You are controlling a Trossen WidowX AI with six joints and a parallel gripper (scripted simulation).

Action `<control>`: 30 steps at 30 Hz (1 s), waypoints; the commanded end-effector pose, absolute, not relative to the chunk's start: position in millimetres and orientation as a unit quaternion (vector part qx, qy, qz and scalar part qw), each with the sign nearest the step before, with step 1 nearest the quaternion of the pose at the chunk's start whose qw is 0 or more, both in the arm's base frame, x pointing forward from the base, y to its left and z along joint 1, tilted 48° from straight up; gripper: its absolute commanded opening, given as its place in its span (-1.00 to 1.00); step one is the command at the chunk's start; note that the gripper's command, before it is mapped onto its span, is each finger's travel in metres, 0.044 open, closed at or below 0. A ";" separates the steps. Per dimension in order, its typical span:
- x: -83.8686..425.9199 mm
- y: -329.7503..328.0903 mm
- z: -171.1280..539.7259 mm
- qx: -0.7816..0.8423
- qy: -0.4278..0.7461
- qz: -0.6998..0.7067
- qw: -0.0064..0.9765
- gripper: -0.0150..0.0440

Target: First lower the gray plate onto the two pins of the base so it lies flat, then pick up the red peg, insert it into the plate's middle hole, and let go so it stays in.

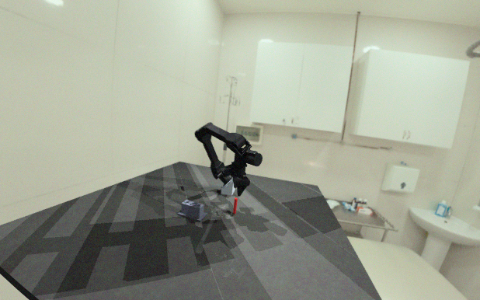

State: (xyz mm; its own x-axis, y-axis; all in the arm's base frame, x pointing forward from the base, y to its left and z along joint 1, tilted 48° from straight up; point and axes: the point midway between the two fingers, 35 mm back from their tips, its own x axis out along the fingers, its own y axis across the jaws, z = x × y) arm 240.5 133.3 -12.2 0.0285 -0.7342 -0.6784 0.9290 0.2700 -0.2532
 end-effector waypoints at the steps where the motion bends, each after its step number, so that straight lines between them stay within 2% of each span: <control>1: 240.5 127.1 -18.9 0.127 0.373 -0.586 0.708 1.00; 30: 244.5 91.3 -51.6 0.127 0.372 -0.586 0.709 1.00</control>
